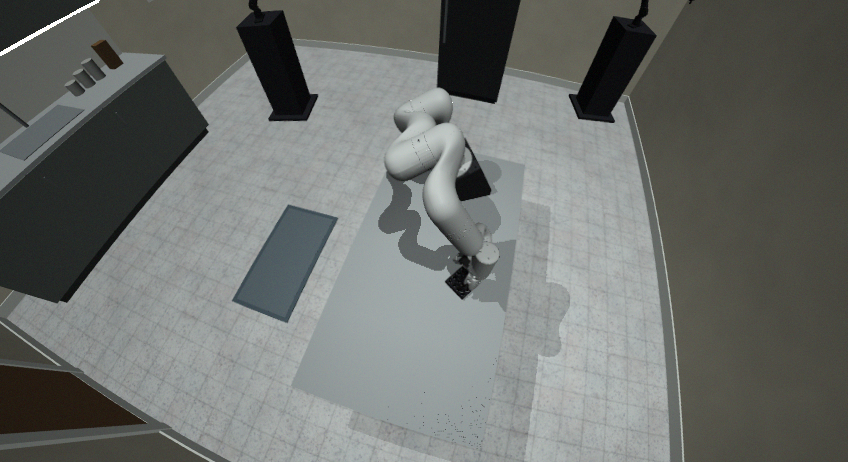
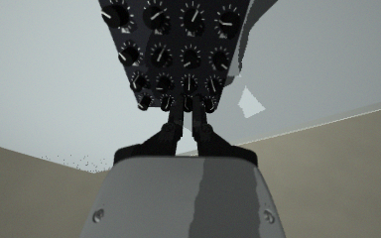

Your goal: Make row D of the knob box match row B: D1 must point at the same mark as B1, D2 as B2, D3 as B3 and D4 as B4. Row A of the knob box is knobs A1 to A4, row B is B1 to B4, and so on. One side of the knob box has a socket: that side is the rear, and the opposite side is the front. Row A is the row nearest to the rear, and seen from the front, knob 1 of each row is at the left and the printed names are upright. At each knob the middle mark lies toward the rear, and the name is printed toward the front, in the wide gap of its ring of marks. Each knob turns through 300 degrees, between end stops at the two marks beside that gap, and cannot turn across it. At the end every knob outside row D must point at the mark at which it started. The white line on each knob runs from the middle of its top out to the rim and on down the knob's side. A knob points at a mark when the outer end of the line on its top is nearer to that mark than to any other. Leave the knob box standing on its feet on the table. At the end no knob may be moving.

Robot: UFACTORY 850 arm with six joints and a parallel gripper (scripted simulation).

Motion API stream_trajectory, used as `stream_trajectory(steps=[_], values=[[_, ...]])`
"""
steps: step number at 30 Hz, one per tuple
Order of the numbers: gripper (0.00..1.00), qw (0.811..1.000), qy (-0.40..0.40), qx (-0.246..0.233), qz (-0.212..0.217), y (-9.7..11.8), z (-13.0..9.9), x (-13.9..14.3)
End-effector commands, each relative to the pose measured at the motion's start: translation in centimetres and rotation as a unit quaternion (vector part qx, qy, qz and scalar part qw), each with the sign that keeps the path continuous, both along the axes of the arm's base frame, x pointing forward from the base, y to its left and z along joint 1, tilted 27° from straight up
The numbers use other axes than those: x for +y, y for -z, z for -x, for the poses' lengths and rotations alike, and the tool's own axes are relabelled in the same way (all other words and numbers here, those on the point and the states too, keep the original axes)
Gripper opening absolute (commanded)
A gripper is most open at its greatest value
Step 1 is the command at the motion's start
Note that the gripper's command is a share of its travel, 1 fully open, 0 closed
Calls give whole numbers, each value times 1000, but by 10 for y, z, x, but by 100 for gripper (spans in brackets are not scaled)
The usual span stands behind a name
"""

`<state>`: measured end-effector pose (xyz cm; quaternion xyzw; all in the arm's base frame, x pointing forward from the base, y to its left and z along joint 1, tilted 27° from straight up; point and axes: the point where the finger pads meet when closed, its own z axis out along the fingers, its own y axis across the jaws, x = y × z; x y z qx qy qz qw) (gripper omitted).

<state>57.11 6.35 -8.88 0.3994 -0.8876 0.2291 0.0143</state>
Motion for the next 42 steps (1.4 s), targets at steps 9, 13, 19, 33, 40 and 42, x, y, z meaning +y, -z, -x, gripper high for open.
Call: stream_trajectory(steps=[9,13,19,33,40,42], values=[[8,1000,-9,4,1,-1,-1,1],[8,1000,-10,4,1,-1,-1,1],[8,1000,-10,4,1,-1,-1,1],[19,1000,-10,4,1,-1,-1,1],[19,1000,-10,4,1,-1,-1,1],[19,1000,-10,4,1,-1,-1,1]])
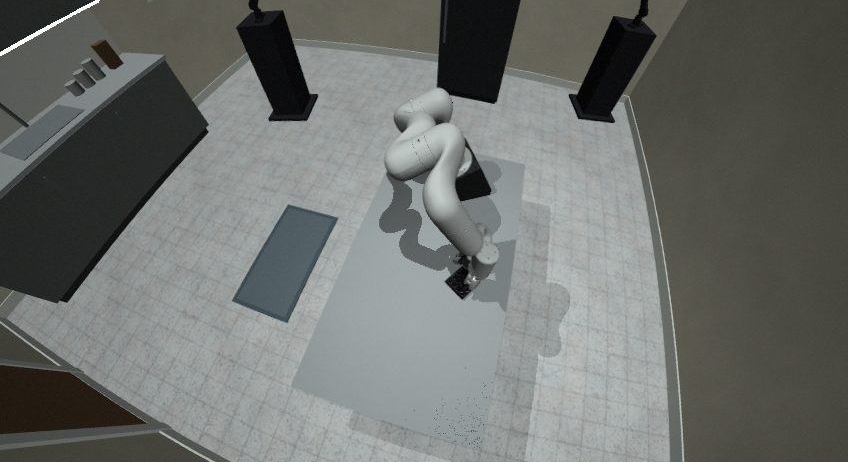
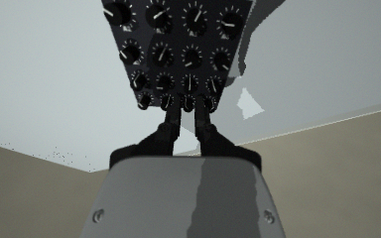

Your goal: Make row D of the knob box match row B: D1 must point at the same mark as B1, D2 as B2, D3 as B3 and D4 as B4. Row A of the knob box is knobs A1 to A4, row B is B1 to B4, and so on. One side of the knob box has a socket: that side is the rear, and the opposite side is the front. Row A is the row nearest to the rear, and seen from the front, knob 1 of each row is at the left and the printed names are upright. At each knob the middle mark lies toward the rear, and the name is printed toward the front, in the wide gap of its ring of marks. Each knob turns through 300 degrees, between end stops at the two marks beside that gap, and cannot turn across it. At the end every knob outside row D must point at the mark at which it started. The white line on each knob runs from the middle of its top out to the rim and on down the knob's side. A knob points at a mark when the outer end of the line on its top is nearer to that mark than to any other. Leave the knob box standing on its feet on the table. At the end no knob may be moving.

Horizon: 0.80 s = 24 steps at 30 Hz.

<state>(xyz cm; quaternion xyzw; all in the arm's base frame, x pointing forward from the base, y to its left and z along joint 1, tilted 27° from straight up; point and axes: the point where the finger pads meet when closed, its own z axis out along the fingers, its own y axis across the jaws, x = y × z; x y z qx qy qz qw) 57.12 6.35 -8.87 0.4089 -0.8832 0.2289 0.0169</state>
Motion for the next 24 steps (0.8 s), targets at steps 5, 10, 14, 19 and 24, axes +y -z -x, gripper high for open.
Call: stream_trajectory(steps=[5,10,14,19,24], values=[[19,1000,0,-1,0,-1,-1,1],[19,1000,0,-1,0,-6,0,3],[19,1000,0,-1,0,-12,1,6],[19,1000,0,-1,0,-24,4,12],[19,1000,0,-1,0,-32,5,15]])
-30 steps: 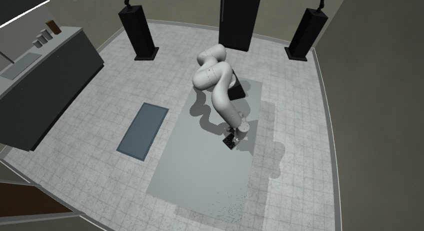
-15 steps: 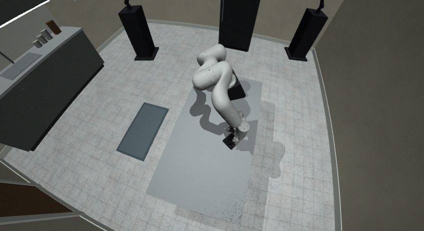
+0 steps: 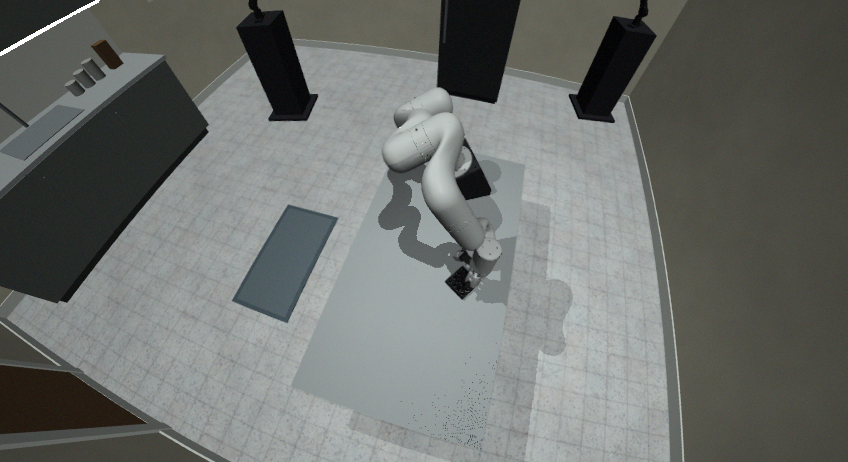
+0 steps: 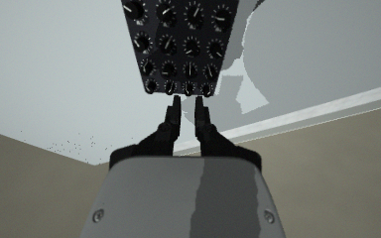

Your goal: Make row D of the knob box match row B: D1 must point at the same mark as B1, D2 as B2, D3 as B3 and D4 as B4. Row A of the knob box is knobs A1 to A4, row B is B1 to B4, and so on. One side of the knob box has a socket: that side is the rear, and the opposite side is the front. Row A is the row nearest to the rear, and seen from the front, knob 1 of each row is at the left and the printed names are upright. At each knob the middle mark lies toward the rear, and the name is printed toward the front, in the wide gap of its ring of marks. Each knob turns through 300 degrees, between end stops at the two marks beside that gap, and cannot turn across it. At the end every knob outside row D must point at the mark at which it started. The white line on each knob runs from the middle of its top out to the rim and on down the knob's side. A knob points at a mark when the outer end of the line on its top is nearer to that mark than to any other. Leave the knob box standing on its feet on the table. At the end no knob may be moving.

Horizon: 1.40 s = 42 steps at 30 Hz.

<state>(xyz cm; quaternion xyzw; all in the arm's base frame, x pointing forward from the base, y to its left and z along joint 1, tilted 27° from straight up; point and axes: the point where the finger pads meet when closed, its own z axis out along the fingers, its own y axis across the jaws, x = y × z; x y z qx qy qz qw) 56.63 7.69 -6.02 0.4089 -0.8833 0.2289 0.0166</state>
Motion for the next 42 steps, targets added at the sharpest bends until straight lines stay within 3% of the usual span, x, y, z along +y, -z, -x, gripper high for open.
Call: stream_trajectory(steps=[1,25,38,42], values=[[19,1000,0,0,0,-4,0,2],[19,1000,18,-9,-3,-5,0,2],[19,981,175,-82,-31,-7,0,3],[19,959,253,-119,-45,-8,0,4]])
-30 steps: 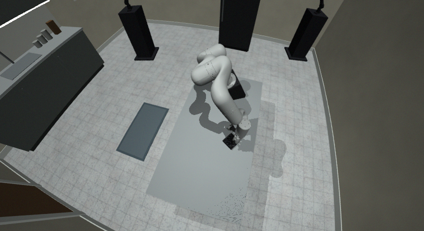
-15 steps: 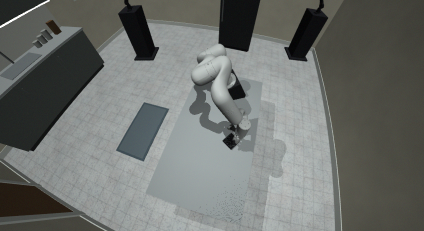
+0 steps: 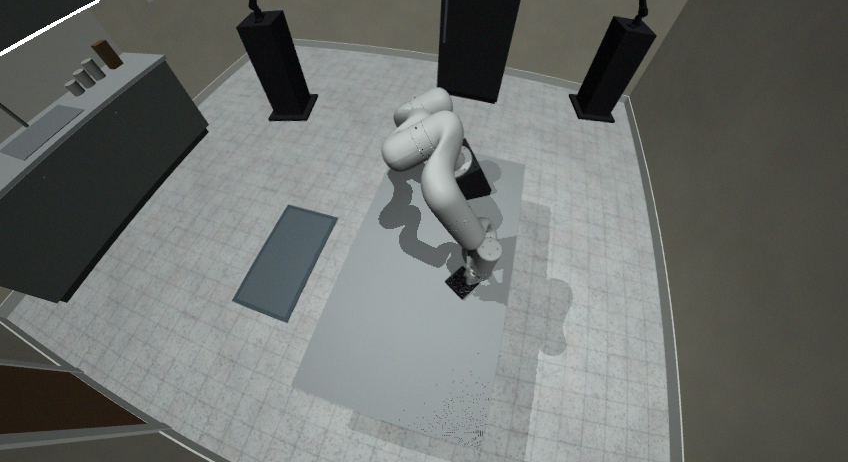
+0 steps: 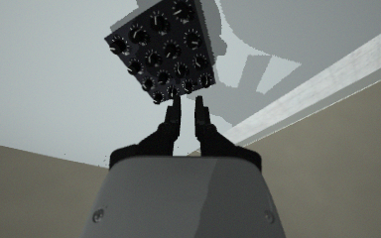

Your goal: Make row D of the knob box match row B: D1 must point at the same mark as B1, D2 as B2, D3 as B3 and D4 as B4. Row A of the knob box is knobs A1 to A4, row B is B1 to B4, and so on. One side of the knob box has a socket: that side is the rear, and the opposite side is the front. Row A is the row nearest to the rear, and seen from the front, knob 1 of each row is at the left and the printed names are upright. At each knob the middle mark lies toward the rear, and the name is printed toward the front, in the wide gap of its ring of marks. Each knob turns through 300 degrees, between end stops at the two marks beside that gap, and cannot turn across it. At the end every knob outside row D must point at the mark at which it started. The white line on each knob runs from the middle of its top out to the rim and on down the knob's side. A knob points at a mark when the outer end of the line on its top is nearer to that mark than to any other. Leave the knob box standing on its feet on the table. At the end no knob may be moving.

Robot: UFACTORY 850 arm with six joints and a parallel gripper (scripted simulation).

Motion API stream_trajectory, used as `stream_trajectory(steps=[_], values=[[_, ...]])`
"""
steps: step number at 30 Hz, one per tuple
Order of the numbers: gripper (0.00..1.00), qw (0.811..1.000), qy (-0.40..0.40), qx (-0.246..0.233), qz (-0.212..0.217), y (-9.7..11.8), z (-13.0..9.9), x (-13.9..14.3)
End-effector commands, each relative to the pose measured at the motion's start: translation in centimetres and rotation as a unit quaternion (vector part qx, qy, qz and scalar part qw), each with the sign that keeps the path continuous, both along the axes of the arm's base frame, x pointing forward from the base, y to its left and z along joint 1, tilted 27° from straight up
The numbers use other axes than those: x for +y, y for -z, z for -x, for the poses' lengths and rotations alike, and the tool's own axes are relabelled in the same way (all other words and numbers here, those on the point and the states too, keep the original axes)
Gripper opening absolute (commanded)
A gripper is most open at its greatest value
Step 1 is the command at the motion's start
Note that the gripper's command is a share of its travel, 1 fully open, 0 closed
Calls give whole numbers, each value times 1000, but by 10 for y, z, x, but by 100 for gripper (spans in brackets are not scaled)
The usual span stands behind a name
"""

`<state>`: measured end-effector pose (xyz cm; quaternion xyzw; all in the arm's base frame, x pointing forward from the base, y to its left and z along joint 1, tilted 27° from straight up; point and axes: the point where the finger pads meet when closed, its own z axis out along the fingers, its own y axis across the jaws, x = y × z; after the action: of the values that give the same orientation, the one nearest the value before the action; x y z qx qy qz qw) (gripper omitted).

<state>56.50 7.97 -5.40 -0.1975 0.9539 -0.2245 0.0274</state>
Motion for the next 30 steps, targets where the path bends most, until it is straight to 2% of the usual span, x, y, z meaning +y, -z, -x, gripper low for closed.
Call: stream_trajectory(steps=[1,6,11,13,15,17,21,28,30], values=[[19,997,66,-41,-11,-2,-1,1],[19,985,151,-80,-25,-3,-1,2],[19,964,234,-118,-39,-4,-1,2],[19,964,234,-118,-39,-4,-1,2],[19,945,289,-144,-48,-5,0,2],[19,936,312,-154,-52,-5,0,3],[19,907,375,-184,-62,-6,0,3],[19,844,478,-231,-80,-7,0,4],[19,844,478,-231,-80,-7,0,4]])
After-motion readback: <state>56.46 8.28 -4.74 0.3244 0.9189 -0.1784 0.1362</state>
